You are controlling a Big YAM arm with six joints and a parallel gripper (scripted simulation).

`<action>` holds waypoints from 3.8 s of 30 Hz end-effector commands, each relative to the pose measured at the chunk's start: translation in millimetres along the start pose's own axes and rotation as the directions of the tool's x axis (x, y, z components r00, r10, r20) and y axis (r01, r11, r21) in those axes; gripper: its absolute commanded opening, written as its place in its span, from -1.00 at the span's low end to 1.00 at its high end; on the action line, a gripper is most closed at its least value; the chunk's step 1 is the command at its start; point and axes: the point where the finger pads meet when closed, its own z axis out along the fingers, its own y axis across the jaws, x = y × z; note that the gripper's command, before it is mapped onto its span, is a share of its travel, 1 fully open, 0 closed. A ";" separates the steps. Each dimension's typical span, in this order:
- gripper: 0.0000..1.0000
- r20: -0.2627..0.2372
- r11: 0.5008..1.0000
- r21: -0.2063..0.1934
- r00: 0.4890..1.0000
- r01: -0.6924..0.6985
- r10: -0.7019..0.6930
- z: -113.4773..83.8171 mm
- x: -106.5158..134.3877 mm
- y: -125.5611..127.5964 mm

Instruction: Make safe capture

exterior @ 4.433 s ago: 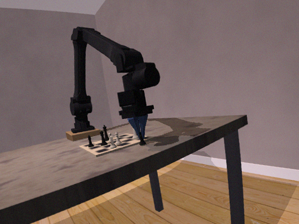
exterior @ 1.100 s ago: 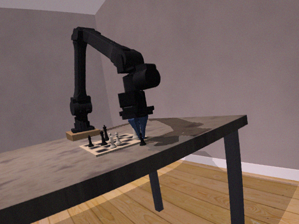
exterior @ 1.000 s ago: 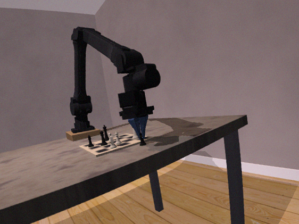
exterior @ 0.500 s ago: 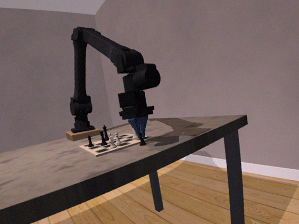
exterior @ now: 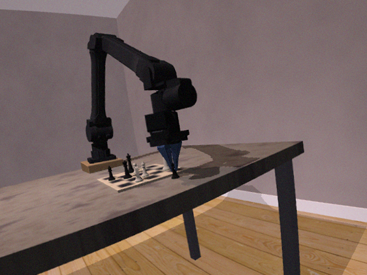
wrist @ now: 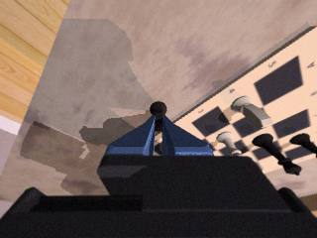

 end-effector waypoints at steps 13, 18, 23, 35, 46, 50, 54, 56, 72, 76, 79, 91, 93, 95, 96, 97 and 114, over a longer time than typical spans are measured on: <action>-0.27 0.042 0.999 -0.046 0.999 0.010 -0.008 -19.8 -20.0 20.5; -0.27 0.041 0.999 -0.046 0.999 0.010 -0.008 -19.6 -20.0 20.5; -0.27 0.041 0.999 -0.046 0.999 0.010 -0.008 -19.6 -20.0 20.5; -0.27 0.058 0.998 -0.064 0.998 0.010 -0.007 -58.2 -21.2 19.4; -0.27 0.060 0.998 -0.066 0.998 0.010 -0.006 -116.8 -19.0 16.8; -0.27 0.032 0.999 -0.035 0.999 0.007 -0.006 -101.0 -18.9 14.8; -0.27 0.036 0.999 -0.040 0.999 0.007 -0.006 -111.6 -18.8 14.9; -0.27 0.040 0.999 -0.044 0.999 0.008 -0.007 -115.2 -18.4 15.4; 1.00 0.040 0.999 -0.044 0.999 0.009 -0.007 -115.3 -18.3 15.5; 1.00 0.040 0.999 -0.044 0.999 0.009 -0.007 -115.3 -18.3 15.5; 1.00 0.040 0.999 -0.044 0.999 0.009 -0.007 -115.3 -18.3 15.5; 1.00 0.040 0.999 -0.044 0.999 0.009 -0.007 -115.3 -18.3 15.5; 1.00 0.040 0.999 -0.044 0.999 0.009 -0.007 -115.3 -18.3 15.5; 1.00 0.040 0.999 -0.044 0.999 0.009 -0.007 -115.3 -18.3 15.5; 1.00 0.040 0.999 -0.044 0.999 0.009 -0.007 -115.3 -18.3 15.5; 1.00 0.040 0.999 -0.044 0.999 0.009 -0.007 -115.3 -18.3 15.5; 1.00 0.062 0.997 -0.066 0.997 0.039 -0.035 -132.1 -13.7 18.0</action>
